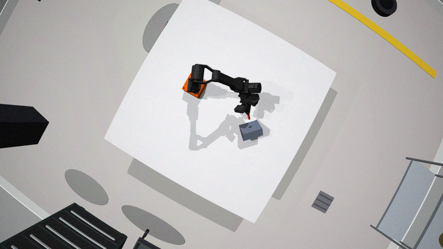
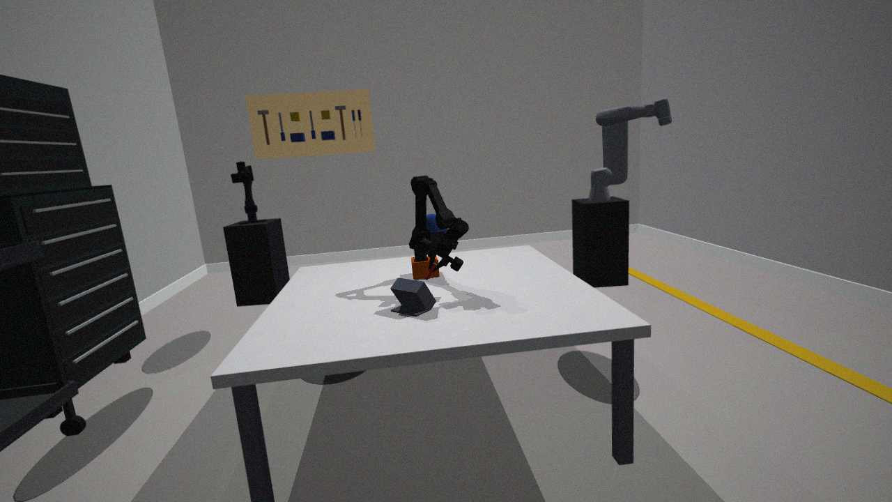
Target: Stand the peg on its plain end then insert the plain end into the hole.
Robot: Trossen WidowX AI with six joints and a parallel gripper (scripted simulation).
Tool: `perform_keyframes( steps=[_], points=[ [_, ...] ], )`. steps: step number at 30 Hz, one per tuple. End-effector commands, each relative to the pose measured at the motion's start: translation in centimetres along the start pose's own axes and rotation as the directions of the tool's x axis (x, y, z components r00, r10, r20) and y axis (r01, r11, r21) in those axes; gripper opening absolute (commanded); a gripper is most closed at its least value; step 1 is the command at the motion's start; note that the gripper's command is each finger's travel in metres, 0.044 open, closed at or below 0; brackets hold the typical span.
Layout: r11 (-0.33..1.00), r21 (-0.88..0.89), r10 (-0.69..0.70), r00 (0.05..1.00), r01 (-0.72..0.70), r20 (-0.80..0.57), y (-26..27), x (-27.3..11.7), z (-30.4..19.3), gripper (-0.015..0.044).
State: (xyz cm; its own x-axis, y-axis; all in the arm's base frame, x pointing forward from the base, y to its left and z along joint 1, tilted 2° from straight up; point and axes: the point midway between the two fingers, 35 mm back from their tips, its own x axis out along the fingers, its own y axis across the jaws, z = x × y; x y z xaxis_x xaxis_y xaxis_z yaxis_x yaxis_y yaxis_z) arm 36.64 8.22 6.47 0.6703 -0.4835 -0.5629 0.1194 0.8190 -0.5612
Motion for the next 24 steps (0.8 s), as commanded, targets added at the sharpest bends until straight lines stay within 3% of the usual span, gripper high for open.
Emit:
perform_keyframes(
  steps=[1,24],
  points=[
    [1.0,-0.013,-0.015,1.0,0.015,0.001,-0.1,0.9,-0.1,0.0],
    [0.999,-0.005,-0.048,0.999,0.048,0.016,-0.5,3.2,0.1,0.0]
  ],
)
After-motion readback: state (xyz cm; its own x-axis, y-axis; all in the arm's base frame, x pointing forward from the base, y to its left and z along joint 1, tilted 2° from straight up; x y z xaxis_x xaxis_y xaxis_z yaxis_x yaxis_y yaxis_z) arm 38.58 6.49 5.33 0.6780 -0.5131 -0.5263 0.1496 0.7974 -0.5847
